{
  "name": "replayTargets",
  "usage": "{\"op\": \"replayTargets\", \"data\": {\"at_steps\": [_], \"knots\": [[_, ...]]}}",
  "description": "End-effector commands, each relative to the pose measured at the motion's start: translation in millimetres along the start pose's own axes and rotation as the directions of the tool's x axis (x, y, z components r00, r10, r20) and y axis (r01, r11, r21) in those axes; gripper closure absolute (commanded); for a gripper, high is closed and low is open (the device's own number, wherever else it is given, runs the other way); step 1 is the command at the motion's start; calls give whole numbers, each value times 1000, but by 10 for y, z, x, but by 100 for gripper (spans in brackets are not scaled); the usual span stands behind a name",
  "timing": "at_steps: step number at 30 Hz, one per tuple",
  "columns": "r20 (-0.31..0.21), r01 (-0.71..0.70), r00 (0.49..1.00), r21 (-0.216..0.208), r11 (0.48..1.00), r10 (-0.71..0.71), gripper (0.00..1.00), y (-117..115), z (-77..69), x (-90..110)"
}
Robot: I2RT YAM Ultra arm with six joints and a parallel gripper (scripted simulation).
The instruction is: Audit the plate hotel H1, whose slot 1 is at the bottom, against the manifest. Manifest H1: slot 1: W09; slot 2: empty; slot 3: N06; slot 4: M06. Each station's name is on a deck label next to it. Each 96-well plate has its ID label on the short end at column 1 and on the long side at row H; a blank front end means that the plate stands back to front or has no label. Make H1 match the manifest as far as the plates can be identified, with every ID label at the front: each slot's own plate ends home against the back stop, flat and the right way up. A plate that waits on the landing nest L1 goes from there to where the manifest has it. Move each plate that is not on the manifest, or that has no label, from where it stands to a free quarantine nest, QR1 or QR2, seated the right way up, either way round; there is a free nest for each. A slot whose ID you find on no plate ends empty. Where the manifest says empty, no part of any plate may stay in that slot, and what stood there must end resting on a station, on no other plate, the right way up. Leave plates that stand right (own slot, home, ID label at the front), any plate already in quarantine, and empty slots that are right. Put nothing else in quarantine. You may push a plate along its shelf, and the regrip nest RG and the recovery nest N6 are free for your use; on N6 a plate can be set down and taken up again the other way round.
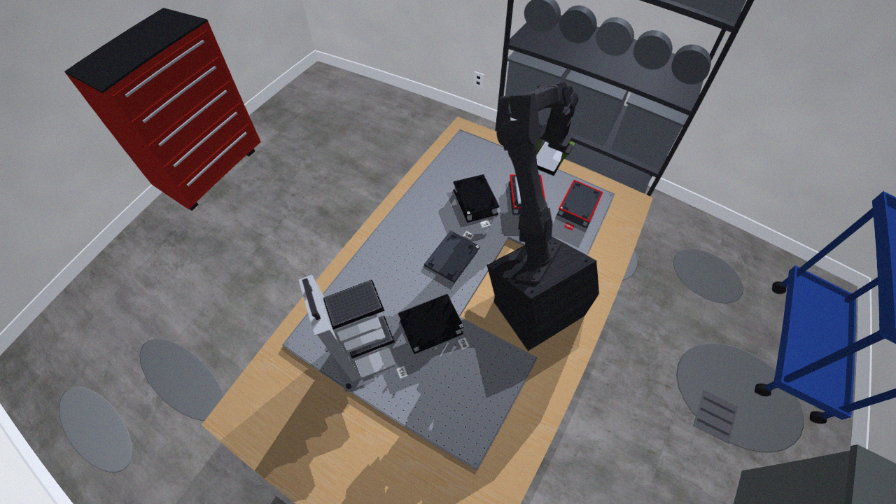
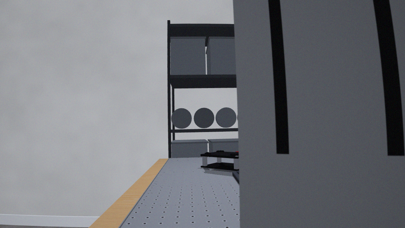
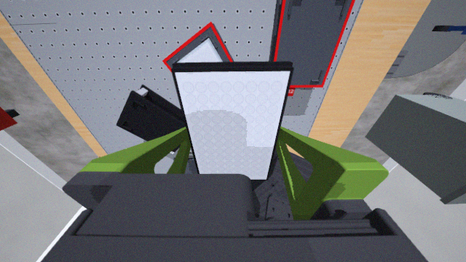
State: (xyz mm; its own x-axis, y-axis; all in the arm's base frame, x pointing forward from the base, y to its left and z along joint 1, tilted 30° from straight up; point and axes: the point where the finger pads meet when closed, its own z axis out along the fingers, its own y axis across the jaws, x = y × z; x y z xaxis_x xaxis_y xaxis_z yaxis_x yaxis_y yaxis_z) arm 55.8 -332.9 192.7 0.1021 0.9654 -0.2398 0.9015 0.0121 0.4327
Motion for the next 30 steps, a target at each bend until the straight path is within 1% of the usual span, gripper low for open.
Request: {"op": "replayTargets", "data": {"at_steps": [1,7,9,24,26,30], "knots": [[10,4,1000,-9,1000,-4,15,-107,-54,-108],[10,4,1000,-9,1000,-4,15,-296,-54,-183],[10,4,1000,-9,1000,-4,15,-296,-54,-183],[12,4,1000,-9,1000,-4,15,-766,-54,-368],[12,4,1000,-9,1000,-4,15,-766,-54,-368],[12,4,1000,-9,1000,-4,15,-891,-55,-417]]}}
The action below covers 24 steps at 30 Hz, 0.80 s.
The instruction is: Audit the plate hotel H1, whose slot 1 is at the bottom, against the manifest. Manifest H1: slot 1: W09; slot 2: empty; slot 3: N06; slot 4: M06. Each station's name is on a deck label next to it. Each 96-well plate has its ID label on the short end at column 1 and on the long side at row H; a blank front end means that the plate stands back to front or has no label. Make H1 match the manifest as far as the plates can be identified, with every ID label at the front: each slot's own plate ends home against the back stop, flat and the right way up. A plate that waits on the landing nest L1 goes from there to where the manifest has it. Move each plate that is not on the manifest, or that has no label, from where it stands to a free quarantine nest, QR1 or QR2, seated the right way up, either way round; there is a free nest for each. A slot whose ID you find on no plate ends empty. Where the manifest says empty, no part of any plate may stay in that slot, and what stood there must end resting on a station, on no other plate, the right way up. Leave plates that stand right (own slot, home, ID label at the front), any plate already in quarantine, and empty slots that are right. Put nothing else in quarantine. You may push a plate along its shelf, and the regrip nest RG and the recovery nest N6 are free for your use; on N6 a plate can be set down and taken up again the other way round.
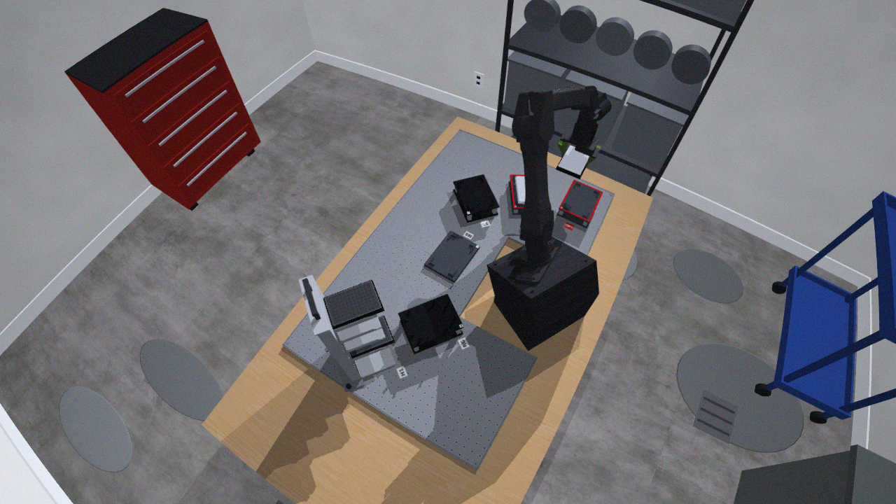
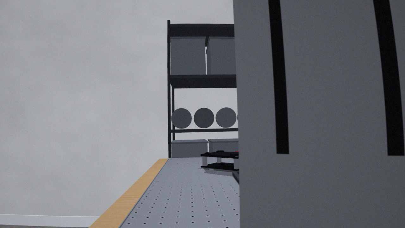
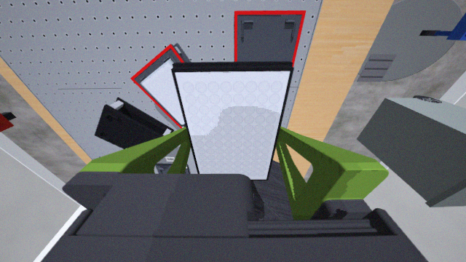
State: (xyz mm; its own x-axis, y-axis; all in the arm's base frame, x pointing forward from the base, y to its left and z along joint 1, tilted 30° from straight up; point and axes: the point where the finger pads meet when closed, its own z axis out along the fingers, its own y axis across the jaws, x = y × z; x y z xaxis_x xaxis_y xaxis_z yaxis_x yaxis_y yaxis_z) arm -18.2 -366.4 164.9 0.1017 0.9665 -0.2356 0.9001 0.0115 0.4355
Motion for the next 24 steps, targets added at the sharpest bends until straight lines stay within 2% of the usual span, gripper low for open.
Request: {"op": "replayTargets", "data": {"at_steps": [1,11,22,23,24], "knots": [[16,5,1000,-6,1000,-5,15,-130,-73,-98],[17,5,1000,-5,1000,-5,15,-443,-75,-220],[18,5,1000,-5,1000,-5,15,-672,-77,-309],[18,5,1000,-5,1000,-5,15,-673,-50,-311],[16,10,1000,-6,1000,-10,15,-682,42,-303]]}}
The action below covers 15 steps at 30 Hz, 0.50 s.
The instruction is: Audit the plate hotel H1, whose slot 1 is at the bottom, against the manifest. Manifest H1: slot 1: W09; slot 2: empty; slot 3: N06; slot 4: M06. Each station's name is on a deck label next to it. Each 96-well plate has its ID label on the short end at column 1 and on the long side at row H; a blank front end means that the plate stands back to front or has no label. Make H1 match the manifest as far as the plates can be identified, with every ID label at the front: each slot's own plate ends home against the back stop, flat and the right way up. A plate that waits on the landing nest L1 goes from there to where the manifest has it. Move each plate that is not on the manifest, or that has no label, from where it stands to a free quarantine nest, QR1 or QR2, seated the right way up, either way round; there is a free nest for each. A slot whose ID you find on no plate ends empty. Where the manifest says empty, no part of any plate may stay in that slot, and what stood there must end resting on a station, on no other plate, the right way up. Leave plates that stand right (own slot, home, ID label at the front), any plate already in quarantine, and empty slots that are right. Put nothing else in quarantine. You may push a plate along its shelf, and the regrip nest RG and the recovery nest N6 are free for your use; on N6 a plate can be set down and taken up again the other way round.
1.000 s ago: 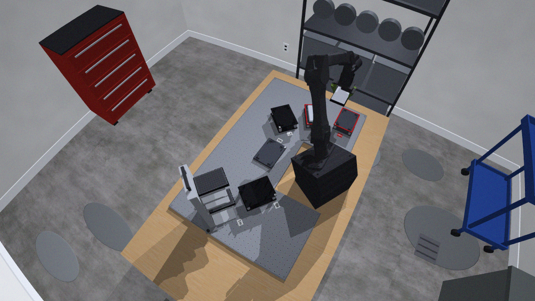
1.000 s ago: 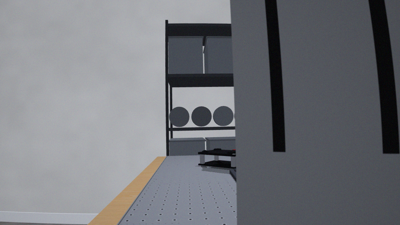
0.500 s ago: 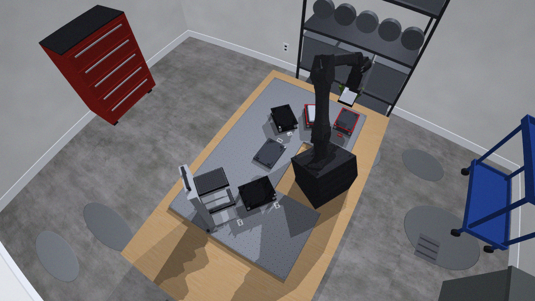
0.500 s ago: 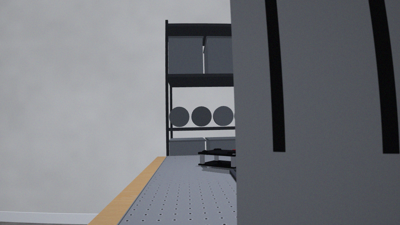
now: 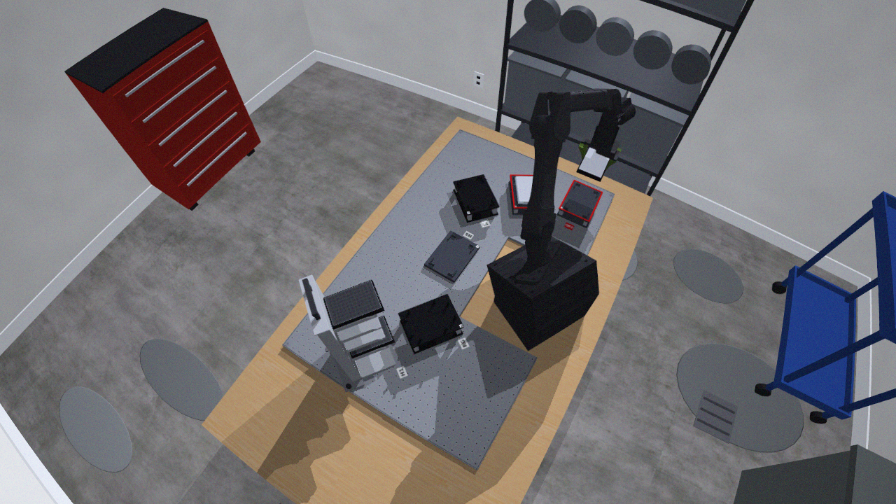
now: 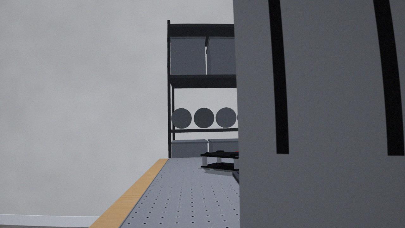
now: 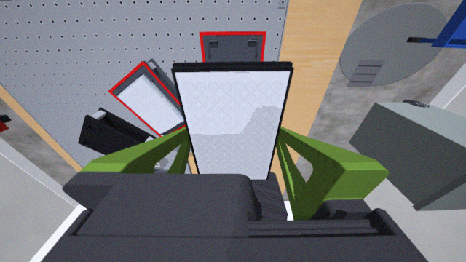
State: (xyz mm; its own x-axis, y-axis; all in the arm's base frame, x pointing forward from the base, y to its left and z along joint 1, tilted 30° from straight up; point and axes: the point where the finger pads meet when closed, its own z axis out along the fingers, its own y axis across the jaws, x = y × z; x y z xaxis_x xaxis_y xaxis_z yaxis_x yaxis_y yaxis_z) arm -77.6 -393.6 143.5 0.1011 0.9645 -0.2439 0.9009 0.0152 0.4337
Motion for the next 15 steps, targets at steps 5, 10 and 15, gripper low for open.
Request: {"op": "replayTargets", "data": {"at_steps": [5,10,15], "knots": [[-12,-2,1000,-15,1000,2,15,-6,209,8],[-13,-2,1000,-11,1000,2,15,-21,315,3],[-14,-2,1000,-7,1000,2,15,-32,448,-2]]}}
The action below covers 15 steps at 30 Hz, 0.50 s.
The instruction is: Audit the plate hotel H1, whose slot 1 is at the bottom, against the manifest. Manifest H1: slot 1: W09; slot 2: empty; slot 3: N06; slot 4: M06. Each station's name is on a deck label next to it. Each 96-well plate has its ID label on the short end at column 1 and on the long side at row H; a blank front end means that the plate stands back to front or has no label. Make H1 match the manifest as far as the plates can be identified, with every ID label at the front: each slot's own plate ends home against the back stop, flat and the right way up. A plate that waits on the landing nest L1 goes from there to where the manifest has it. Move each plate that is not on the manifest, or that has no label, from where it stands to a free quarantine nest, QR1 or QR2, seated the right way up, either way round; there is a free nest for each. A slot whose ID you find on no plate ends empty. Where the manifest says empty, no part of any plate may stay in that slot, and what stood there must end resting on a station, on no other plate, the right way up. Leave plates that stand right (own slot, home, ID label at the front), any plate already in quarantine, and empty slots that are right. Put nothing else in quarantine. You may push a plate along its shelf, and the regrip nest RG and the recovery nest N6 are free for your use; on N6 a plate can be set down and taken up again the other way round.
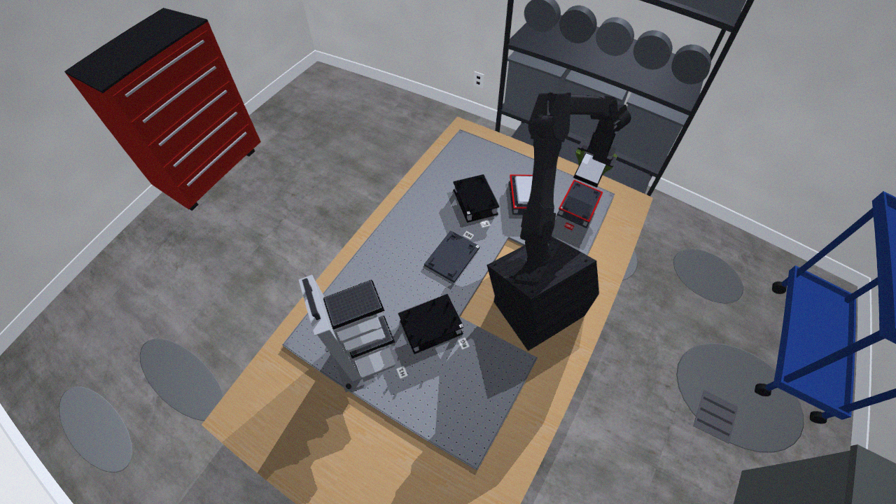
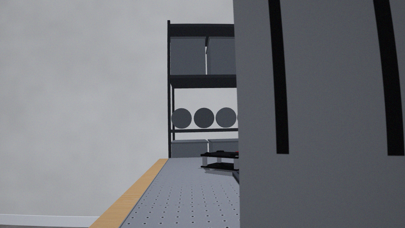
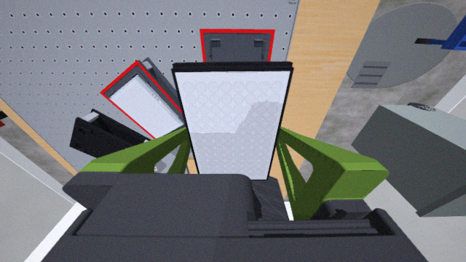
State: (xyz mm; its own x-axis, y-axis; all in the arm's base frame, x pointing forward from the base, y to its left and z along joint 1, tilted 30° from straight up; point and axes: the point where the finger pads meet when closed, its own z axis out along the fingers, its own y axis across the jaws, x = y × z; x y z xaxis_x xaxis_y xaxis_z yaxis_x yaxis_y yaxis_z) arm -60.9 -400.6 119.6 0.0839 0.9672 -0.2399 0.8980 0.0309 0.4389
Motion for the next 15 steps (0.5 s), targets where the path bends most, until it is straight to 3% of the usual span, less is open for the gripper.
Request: {"op": "replayTargets", "data": {"at_steps": [1,6,9,15], "knots": [[-2,-19,1000,4,1000,19,15,-95,171,-11],[-4,-16,1000,5,1000,16,15,-94,311,-21],[17,-18,1000,9,1000,18,15,-129,278,-73],[-3,-16,1000,5,1000,16,15,-96,497,-29]]}}
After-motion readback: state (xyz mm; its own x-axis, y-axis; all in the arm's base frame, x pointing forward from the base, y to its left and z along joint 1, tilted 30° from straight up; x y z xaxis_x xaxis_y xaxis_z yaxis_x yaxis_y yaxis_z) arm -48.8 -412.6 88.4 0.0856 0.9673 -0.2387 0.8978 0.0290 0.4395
